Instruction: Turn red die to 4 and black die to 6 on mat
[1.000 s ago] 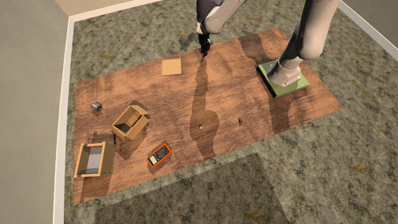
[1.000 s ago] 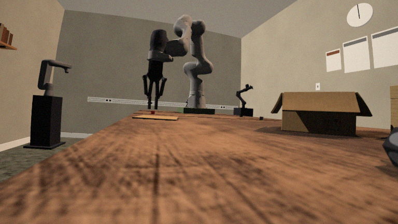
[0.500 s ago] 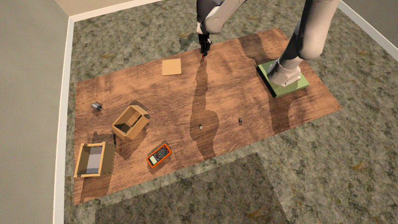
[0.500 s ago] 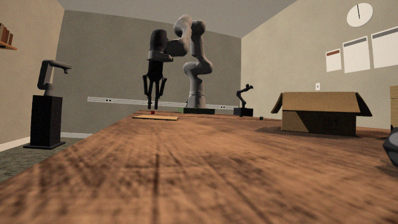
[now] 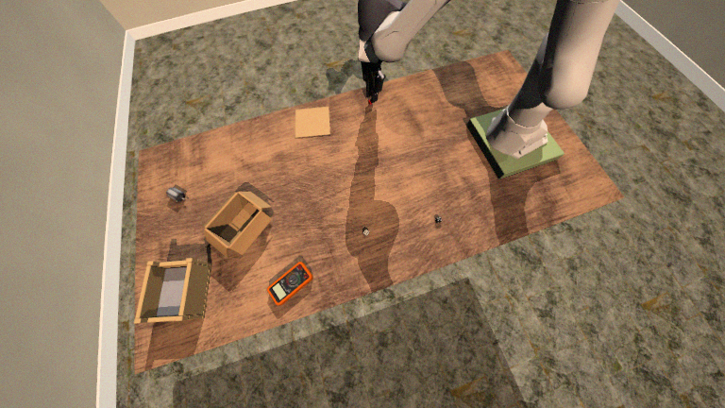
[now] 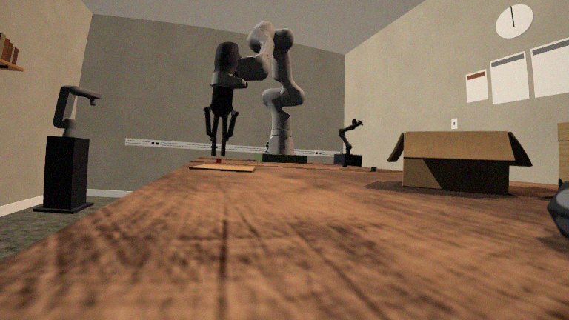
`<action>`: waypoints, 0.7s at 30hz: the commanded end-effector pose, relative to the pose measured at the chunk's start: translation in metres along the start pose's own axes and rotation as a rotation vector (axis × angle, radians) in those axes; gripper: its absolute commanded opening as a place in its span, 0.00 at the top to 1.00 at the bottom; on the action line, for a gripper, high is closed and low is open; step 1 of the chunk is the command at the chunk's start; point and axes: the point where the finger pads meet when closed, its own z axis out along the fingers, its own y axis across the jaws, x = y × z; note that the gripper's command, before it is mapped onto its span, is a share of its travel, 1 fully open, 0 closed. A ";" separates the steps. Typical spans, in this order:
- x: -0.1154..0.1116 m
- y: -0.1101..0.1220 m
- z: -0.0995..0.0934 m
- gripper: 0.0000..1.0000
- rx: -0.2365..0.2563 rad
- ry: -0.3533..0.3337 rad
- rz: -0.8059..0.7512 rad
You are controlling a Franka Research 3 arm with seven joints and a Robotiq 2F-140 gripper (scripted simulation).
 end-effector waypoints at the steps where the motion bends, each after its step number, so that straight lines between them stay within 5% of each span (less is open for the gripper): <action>1: 0.002 -0.002 0.001 0.73 0.001 0.002 -0.003; 21: 0.002 -0.002 0.012 0.73 0.001 0.002 -0.003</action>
